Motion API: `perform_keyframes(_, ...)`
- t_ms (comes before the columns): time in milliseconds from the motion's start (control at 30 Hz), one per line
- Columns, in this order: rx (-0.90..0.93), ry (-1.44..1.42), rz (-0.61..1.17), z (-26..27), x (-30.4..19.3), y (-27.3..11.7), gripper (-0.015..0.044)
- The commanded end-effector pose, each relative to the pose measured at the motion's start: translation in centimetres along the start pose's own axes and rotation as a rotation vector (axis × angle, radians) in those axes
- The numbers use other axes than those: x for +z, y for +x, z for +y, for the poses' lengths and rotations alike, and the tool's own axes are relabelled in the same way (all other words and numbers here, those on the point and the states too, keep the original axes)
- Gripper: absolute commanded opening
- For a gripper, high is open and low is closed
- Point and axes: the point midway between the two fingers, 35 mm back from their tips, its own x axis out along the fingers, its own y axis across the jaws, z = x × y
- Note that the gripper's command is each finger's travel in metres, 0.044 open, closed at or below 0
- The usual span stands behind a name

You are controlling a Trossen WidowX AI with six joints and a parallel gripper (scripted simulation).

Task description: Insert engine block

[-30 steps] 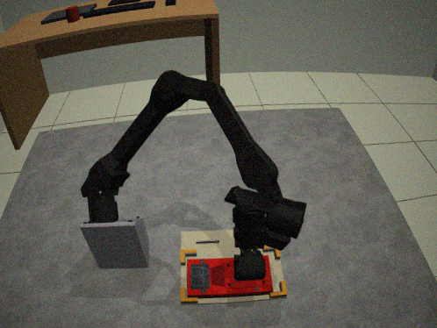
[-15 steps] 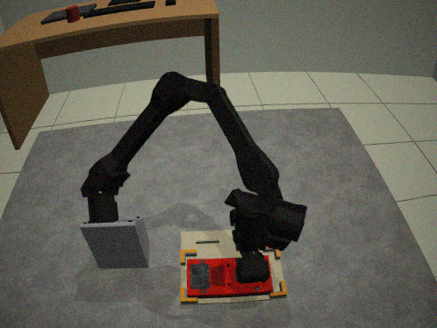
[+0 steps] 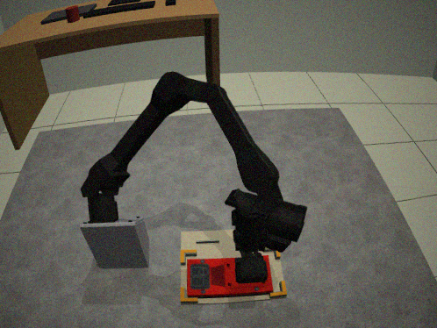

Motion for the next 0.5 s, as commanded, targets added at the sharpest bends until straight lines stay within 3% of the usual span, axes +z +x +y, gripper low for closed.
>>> perform_keyframes(0,-0.002,-0.007,0.002,-0.10,-0.07,0.07,0.0160)
perform_keyframes(467,-0.002,-0.018,0.002,-0.15,-0.13,0.11,0.0160)
